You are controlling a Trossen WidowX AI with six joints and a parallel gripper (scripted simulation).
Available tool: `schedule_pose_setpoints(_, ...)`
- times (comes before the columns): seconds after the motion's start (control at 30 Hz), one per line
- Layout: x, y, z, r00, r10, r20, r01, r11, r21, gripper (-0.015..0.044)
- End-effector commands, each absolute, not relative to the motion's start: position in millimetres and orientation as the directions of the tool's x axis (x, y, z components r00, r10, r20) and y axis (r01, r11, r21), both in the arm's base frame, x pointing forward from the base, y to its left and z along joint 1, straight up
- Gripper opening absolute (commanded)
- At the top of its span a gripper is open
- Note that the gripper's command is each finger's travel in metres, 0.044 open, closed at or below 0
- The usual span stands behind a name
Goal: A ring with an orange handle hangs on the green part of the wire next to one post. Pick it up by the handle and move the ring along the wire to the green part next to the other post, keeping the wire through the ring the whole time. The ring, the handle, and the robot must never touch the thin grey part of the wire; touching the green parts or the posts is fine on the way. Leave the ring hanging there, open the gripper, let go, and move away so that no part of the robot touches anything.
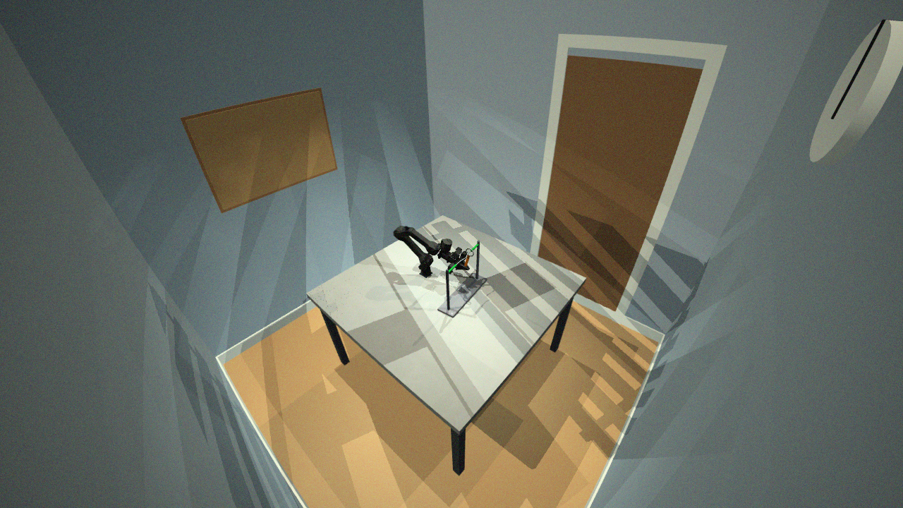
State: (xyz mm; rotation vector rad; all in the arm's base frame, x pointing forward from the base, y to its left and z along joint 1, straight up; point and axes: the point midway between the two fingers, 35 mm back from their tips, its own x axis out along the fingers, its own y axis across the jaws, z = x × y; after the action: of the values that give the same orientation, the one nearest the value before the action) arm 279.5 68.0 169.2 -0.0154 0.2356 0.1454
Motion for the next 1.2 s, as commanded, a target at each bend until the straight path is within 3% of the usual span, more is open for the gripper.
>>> schedule_pose_setpoints(0.0, 279.8, 71.9, 170.6, 0.964, 0.137, -0.23, -0.139, 0.99, 0.007, -0.015)
schedule_pose_setpoints(1.17, 276.5, 101.2, 165.4, 0.964, 0.138, -0.229, -0.139, 0.99, 0.011, -0.015)
